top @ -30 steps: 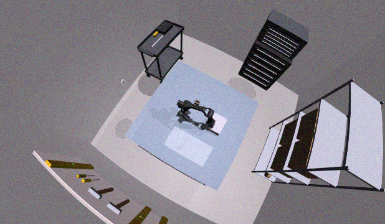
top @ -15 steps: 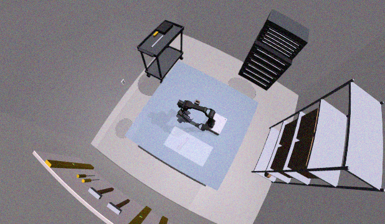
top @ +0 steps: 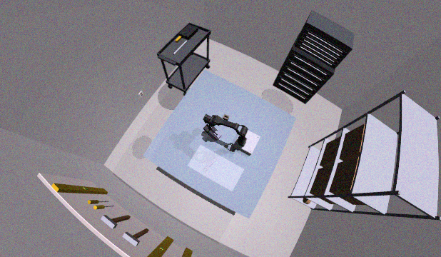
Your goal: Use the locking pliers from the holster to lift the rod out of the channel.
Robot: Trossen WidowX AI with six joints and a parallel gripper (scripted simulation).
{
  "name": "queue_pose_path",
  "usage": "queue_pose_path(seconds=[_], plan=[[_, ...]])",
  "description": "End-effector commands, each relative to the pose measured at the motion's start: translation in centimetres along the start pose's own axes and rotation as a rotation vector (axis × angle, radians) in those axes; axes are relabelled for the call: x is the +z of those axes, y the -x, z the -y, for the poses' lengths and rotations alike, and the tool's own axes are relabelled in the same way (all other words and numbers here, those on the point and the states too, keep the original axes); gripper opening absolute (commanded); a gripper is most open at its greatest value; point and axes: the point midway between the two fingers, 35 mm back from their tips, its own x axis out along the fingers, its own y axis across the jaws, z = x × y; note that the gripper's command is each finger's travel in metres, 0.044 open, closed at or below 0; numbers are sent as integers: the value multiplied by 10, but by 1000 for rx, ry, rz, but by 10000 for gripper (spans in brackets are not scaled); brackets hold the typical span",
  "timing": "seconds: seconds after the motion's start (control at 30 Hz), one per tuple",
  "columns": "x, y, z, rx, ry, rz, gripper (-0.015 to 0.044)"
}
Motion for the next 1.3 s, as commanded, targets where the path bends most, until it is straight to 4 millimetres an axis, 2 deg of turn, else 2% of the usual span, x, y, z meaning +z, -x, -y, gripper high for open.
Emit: queue_pose_path(seconds=[0.0, 0.7, 1.27], plan=[[6, 10, 0, 3, -6, 47, 102], [17, 32, 0, 3, -14, 157, 102], [18, 33, 0, 3, -14, 160, 102]])
